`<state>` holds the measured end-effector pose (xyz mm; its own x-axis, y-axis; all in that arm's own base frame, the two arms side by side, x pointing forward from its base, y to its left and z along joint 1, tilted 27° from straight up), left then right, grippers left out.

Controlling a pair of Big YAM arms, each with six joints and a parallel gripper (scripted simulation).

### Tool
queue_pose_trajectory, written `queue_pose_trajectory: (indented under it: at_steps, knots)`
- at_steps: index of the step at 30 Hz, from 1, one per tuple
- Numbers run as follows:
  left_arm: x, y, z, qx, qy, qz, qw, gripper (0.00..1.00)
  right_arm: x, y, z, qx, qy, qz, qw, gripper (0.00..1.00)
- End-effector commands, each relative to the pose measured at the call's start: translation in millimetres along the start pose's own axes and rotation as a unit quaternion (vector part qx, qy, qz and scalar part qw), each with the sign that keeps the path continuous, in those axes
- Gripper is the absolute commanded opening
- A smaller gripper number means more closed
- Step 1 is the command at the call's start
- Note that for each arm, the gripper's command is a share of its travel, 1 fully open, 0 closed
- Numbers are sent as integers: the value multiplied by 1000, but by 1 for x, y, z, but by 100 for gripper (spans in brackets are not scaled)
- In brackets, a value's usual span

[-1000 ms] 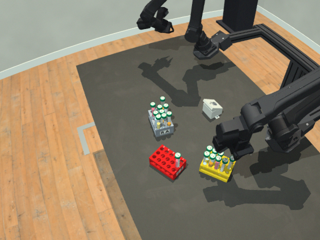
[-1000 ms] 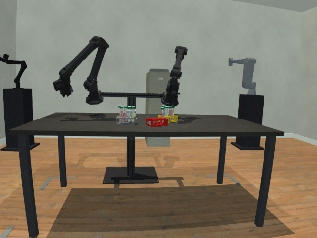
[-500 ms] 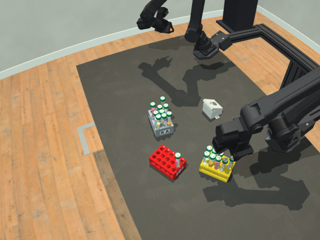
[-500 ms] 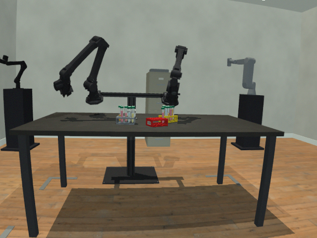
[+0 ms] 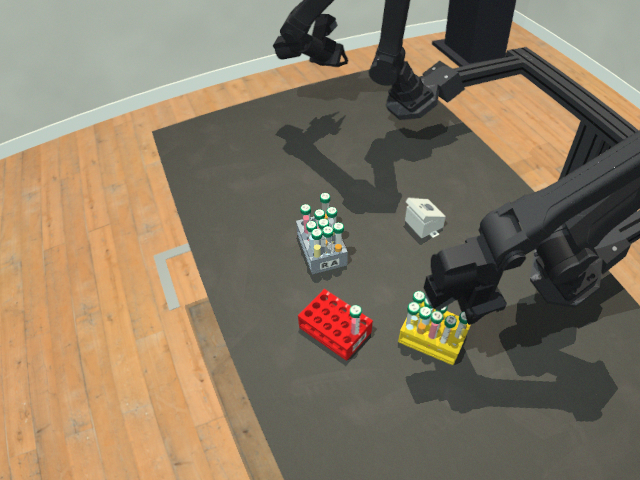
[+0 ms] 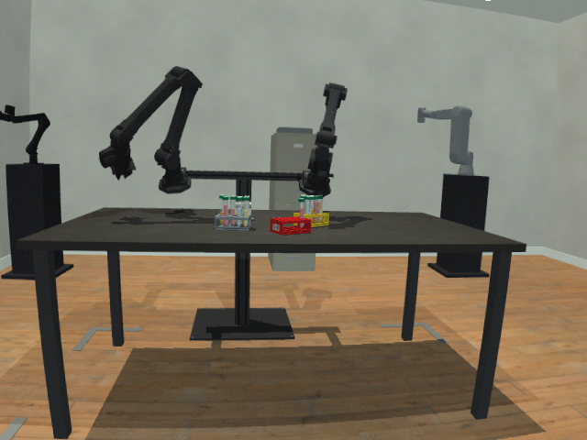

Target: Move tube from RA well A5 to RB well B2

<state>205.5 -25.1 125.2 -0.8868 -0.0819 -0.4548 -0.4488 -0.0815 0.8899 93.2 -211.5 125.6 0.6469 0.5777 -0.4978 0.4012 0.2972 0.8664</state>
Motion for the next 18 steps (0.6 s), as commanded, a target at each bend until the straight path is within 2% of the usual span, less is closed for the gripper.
queue_pose_trajectory:
  at_steps: [1, 8, 9, 18]
  knots:
    - [0, -3, 2, 0, 3, -3, 1000, 30, -4, 5, 6, -8, -5, 0, 1000, 30]
    - [0, -4, 2, 0, 3, -4, 1000, 30, -4, 5, 6, -8, -5, 0, 1000, 30]
    - [1, -4, 1, 0, 3, -2, 1000, 0, -4, 5, 6, -8, -5, 0, 1000, 30]
    - [1, -4, 2, 0, 3, -2, 1000, 0, -4, 5, 6, -8, -5, 0, 1000, 30]
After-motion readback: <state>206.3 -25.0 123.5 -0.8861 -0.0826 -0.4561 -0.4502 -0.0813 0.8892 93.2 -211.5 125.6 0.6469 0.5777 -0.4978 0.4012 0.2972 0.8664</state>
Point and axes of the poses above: on each arm, the point where the finger pads meet when closed, its own y axis back along the fingers, its own z axis across the jaws, x = y × z, the point moved 5 cm from there along y, back along the fingers, and after that the axes turned 14 degrees about y, right-handed, at the moved point
